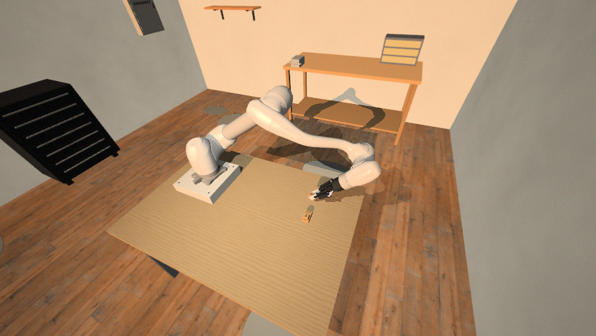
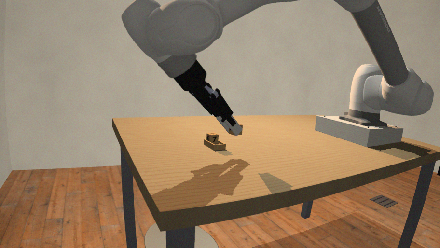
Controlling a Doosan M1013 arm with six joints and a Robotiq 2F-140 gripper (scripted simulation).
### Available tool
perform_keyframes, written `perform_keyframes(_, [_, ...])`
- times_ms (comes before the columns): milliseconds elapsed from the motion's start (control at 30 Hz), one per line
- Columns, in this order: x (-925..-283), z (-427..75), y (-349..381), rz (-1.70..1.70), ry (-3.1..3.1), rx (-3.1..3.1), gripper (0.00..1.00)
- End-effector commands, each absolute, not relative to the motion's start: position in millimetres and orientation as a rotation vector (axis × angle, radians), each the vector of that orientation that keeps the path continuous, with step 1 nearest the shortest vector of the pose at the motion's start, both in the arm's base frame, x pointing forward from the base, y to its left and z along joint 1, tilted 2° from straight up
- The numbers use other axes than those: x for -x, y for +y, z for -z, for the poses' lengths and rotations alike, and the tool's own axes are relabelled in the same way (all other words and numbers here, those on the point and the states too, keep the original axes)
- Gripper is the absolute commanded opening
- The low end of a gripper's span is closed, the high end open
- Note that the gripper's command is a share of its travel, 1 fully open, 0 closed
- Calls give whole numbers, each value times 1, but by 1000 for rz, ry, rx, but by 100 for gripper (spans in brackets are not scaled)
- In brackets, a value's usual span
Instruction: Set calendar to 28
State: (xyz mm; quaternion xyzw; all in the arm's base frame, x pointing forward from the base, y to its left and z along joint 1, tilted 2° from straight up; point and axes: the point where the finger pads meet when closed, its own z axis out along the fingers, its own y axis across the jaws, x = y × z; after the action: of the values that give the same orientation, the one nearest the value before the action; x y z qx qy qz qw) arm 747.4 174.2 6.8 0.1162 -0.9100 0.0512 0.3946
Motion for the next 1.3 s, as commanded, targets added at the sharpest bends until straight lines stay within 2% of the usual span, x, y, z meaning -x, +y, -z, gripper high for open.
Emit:
perform_keyframes(0, [-749,-2,175,-138,-2313,-291,24])
perform_keyframes(1267, [-748,47,174,-138,-2313,-291,24])
